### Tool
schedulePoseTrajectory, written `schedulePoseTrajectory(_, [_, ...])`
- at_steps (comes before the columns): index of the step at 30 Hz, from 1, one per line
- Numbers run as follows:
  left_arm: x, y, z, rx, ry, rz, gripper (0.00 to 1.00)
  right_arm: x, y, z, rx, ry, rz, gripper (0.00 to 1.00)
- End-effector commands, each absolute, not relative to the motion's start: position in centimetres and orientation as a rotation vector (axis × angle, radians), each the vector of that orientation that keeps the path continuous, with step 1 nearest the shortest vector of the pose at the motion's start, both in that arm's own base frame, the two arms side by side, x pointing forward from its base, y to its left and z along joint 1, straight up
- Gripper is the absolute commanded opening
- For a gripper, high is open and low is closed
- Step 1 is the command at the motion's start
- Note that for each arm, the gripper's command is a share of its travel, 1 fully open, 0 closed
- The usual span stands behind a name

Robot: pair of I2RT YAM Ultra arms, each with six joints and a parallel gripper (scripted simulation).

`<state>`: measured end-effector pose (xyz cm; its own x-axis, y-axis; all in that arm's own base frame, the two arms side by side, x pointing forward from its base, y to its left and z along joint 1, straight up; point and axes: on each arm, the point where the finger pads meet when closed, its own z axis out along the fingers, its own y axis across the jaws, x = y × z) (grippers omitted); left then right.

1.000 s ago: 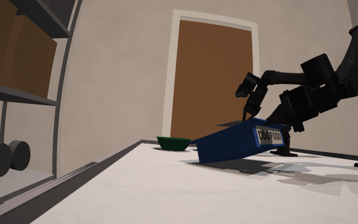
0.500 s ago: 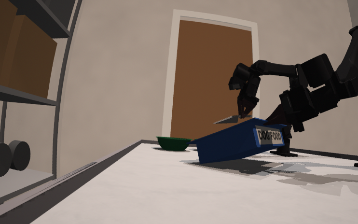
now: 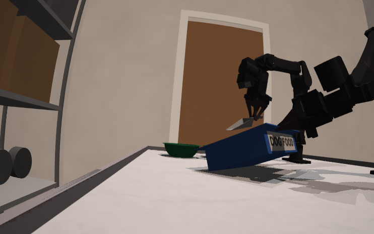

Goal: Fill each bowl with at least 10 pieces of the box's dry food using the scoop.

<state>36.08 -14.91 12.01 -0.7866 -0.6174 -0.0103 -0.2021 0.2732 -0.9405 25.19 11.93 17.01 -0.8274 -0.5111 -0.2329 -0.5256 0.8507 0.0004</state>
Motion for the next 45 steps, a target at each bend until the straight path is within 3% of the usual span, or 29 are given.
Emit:
schedulePoseTrajectory(1, [37.2,-15.5,16.2,-0.568,2.083,-1.550,0.00,25.8,13.7,18.6,-0.878,2.755,0.099,0.00])
schedulePoseTrajectory(20, [37.2,-15.5,16.2,-0.568,2.083,-1.550,0.00,25.4,21.6,18.0,-1.214,2.688,0.143,0.00])
schedulePoseTrajectory(24, [37.2,-15.5,16.2,-0.568,2.083,-1.550,0.00,25.5,21.4,19.6,-1.182,2.644,0.161,0.00])
schedulePoseTrajectory(45, [37.2,-15.5,16.2,-0.568,2.083,-1.550,0.00,26.0,21.7,15.3,-1.234,2.765,0.067,0.00])
